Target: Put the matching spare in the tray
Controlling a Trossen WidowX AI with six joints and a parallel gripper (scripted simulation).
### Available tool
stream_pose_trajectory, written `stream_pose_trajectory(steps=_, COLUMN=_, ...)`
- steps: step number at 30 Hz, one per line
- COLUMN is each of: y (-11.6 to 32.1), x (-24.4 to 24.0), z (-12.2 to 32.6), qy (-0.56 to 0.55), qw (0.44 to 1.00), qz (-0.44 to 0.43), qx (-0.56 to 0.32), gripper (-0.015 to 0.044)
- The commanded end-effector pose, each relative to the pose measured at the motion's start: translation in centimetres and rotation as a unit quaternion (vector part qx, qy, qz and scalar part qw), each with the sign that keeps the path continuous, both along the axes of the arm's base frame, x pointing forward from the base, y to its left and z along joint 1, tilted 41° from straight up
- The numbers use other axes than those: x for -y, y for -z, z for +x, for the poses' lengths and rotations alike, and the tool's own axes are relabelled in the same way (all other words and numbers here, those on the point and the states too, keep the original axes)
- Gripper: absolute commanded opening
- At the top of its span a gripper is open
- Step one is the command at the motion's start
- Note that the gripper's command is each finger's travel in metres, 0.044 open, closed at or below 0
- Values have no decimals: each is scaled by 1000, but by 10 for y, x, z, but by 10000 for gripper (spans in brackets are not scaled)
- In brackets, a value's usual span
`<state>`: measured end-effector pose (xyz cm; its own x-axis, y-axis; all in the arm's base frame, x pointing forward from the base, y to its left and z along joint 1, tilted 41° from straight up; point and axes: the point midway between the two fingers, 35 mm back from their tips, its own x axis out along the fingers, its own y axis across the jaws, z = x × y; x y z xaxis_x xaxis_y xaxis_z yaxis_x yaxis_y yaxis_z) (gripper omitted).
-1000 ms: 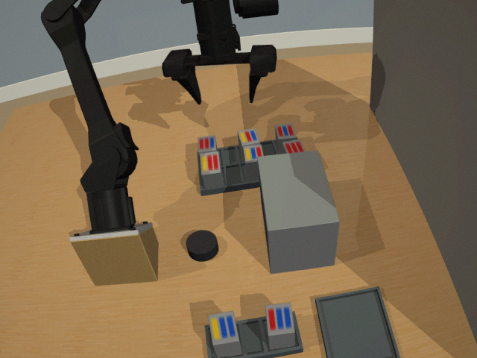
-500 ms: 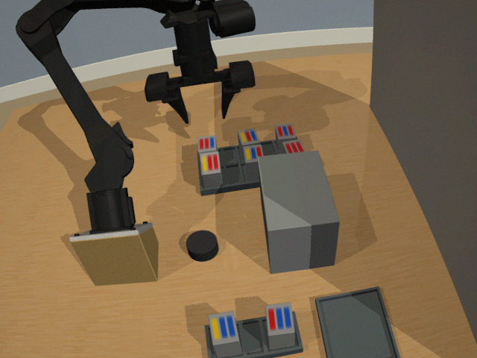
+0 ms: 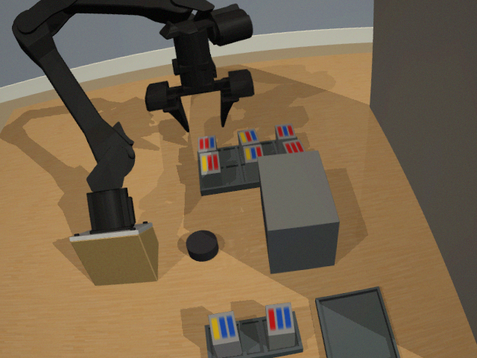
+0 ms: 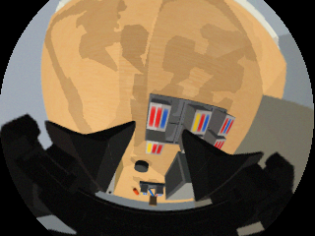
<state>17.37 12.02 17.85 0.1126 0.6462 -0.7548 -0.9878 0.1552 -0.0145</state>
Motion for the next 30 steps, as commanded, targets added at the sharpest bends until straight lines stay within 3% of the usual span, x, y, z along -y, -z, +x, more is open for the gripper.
stream_pose_trajectory(steps=1, y=6, x=-3, z=1, qy=2, qw=1000, qz=-2, qx=-4, gripper=300)
stream_pose_trajectory(steps=30, y=41, x=-33, z=6, qy=2, qw=1000, qz=-1, qx=-3, gripper=300)
